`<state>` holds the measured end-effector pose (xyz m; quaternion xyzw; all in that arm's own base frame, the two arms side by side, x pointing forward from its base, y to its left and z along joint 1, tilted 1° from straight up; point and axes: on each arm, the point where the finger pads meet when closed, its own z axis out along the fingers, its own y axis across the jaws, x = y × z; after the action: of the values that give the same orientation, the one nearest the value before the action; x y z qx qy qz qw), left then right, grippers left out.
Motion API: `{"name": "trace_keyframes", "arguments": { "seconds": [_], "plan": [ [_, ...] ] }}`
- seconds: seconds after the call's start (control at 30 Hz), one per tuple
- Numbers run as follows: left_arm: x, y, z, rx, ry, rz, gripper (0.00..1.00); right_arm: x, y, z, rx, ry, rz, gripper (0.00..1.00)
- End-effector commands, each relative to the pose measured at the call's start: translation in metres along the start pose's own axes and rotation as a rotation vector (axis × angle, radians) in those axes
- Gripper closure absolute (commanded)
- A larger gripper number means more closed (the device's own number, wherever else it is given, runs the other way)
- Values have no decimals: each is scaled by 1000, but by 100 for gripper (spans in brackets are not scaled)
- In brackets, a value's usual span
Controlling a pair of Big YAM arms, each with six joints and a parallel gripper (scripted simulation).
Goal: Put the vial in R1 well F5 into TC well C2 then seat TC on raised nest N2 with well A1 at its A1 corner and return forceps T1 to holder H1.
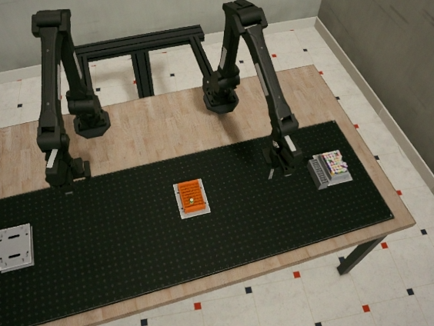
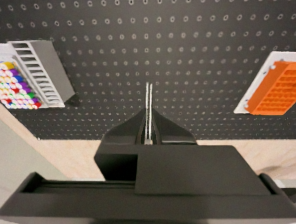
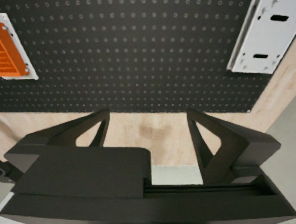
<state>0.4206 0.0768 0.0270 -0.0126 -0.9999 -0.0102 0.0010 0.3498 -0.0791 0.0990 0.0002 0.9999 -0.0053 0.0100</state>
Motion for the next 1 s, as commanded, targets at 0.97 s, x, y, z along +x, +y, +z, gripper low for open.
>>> {"name": "trace_keyframes", "arguments": {
  "seconds": [0.97],
  "plan": [
    [-19, 60, -12, -12, -28, 1, 93, -1, 0, 0, -4, 14, -8, 0]
  ]
}}
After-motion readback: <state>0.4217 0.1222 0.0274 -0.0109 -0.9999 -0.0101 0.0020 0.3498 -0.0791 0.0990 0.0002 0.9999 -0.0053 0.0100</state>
